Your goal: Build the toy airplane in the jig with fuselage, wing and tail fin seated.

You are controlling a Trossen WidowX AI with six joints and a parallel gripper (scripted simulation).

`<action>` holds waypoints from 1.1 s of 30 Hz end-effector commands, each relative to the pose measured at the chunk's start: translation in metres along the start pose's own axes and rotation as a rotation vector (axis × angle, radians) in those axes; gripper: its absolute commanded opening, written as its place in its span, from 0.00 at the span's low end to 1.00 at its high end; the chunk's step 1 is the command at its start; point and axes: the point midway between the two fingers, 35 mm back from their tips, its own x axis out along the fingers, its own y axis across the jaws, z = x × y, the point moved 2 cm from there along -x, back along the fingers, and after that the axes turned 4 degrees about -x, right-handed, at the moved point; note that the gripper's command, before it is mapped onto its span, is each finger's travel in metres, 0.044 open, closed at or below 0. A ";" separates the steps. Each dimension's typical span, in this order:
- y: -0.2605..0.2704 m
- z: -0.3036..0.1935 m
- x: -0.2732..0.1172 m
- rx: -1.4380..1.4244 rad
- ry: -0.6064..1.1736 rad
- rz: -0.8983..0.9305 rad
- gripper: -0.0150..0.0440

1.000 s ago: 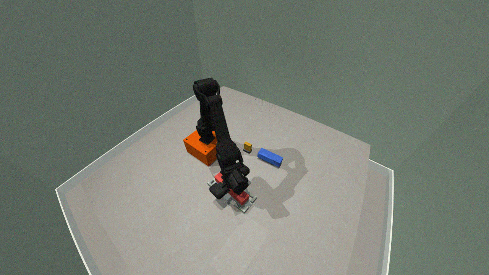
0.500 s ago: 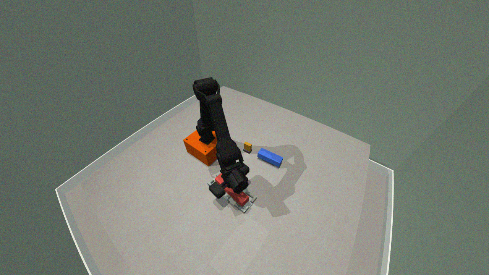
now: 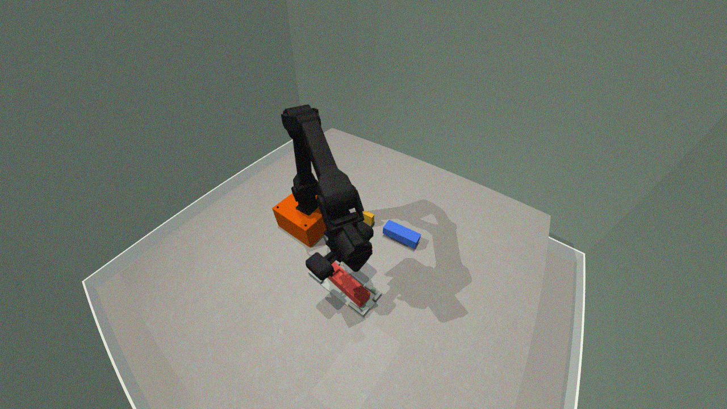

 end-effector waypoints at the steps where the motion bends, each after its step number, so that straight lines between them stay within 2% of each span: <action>1: 0.000 0.001 -0.002 -0.115 -0.001 -0.003 1.00; 10: 0.017 0.011 -0.001 -0.187 -0.003 0.000 1.00; 19: 0.143 0.050 0.006 -0.216 -0.009 0.021 1.00; 27: 0.262 0.039 0.009 -0.180 -0.006 0.021 1.00; 33: 0.272 0.036 0.009 -0.177 -0.006 0.021 1.00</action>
